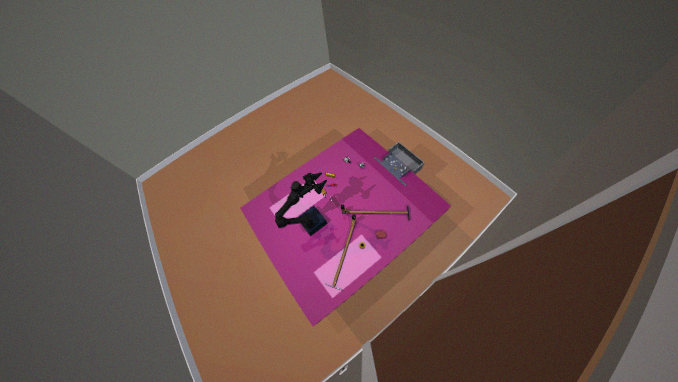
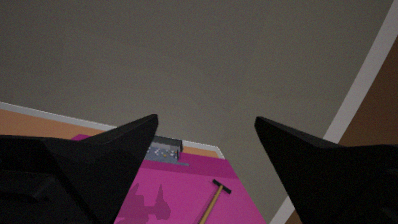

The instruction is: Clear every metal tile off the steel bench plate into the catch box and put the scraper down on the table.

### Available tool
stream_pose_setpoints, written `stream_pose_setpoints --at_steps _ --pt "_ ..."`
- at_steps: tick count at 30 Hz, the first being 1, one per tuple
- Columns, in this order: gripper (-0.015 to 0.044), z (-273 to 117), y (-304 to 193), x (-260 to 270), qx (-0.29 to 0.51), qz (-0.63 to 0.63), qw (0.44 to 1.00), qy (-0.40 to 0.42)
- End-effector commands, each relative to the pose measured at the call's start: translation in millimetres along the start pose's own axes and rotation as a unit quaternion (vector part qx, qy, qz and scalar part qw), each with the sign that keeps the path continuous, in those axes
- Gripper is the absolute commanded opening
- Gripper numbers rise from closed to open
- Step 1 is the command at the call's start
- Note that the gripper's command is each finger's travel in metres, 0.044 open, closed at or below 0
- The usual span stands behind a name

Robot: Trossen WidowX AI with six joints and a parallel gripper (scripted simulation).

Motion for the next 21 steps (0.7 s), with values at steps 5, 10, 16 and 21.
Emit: stream_pose_setpoints --at_steps 5,10,16,21 --pt "0.044 1.0 -23.0 -4.6 0.045 0.01 0.999 -0.012" --pt "0.044 0.8 -36.9 -8.4 0.072 0.017 0.997 -0.023" --pt "0.044 -0.6 -53.7 -13.2 0.105 0.029 0.993 -0.037" --pt "0.044 -2.6 -67.6 -17.3 0.132 0.041 0.989 -0.049"
Point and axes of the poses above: the point midway between the two fingers, 35 mm back from their tips, its own z axis out along the fingers, its own x axis across the jaws, y = z × x, the point moved 9 cm from there along -z, back along the fingers, and after that the axes turned 7 degrees about -z, right-handed, at the moved point
